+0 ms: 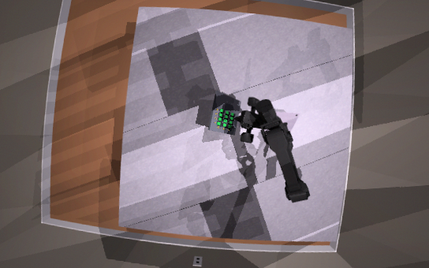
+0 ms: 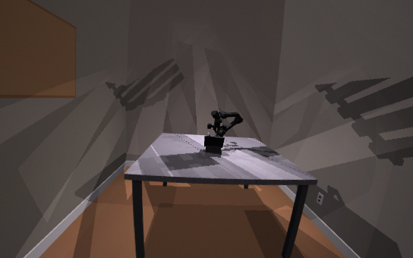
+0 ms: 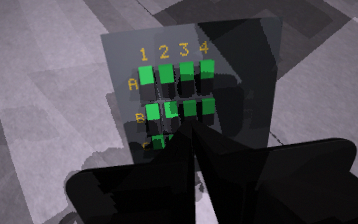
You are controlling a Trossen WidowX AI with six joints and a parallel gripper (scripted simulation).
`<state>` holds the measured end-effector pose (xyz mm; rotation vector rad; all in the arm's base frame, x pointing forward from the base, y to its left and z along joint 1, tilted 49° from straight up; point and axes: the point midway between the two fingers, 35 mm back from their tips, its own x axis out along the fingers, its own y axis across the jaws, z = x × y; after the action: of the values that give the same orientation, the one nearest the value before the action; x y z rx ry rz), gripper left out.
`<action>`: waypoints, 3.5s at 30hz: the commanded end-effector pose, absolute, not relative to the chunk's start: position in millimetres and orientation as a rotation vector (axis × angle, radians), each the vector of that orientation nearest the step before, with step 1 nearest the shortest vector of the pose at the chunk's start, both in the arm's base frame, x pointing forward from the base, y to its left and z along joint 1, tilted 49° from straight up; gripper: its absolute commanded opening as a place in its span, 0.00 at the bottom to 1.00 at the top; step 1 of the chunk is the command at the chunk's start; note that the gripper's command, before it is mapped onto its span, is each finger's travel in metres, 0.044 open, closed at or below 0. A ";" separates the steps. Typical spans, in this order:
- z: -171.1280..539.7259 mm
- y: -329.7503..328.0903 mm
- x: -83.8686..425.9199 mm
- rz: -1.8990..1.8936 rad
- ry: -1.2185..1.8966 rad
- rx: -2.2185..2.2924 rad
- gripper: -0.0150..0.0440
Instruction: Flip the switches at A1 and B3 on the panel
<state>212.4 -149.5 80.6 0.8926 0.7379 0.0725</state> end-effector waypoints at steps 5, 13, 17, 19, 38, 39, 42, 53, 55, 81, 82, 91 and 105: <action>59.0 -139.0 217.6 0.088 0.755 0.901 0.25; 50.4 -132.1 231.3 0.096 0.764 0.902 0.25; 50.4 -132.1 231.3 0.096 0.764 0.902 0.25; 50.4 -132.1 231.3 0.096 0.764 0.902 0.25; 37.9 -123.6 248.8 0.096 0.763 0.902 0.25; 37.6 -123.3 249.4 0.096 0.763 0.902 0.25; 37.5 -123.2 249.6 0.096 0.763 0.902 0.25; 37.5 -123.2 249.6 0.096 0.763 0.902 0.25; 37.5 -123.2 249.6 0.096 0.763 0.902 0.25; 37.0 -122.9 250.2 0.096 0.763 0.902 0.25; 36.9 -122.9 250.3 0.096 0.763 0.902 0.25; 36.3 -122.4 251.2 0.096 0.763 0.902 0.25; 35.3 -121.8 252.6 0.096 0.763 0.902 0.25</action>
<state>253.3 -123.1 37.6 0.8966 0.7562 0.1000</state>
